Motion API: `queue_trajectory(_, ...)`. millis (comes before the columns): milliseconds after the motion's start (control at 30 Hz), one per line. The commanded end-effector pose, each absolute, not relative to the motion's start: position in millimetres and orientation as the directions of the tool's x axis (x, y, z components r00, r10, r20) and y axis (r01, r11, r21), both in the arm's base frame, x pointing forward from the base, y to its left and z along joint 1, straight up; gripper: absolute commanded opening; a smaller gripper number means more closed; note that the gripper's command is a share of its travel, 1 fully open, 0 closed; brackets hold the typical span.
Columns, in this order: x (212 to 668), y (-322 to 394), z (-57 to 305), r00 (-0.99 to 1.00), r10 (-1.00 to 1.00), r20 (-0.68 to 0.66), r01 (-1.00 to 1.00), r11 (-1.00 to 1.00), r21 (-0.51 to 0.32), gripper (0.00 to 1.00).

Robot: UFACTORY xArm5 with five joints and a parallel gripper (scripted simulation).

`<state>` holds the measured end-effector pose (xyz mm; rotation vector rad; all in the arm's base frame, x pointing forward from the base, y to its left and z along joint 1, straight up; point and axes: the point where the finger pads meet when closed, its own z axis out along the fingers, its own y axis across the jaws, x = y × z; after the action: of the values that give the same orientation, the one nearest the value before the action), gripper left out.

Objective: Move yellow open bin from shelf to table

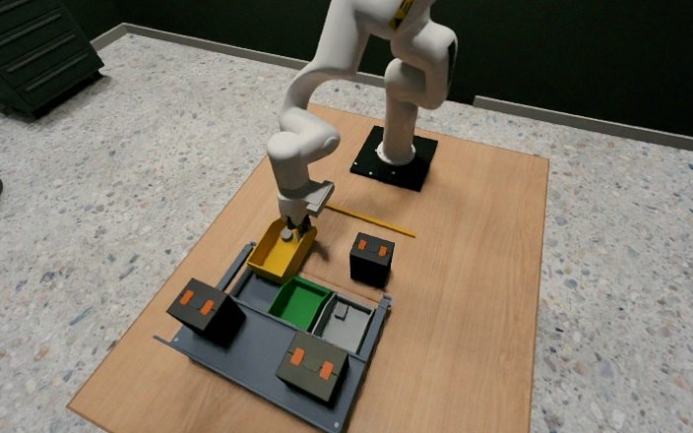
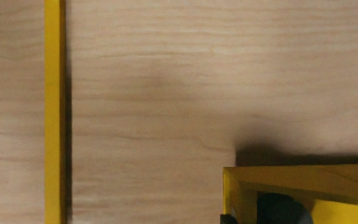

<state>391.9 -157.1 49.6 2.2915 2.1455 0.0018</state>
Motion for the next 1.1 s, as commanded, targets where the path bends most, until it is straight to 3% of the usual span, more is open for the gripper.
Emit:
queue_trajectory(0,391,-157,51,0.066,0.998,0.002,0.998,-0.066,0.007,0.0)
queue_trajectory(1067,374,-156,50,0.066,0.998,0.002,0.998,-0.066,0.007,0.0)
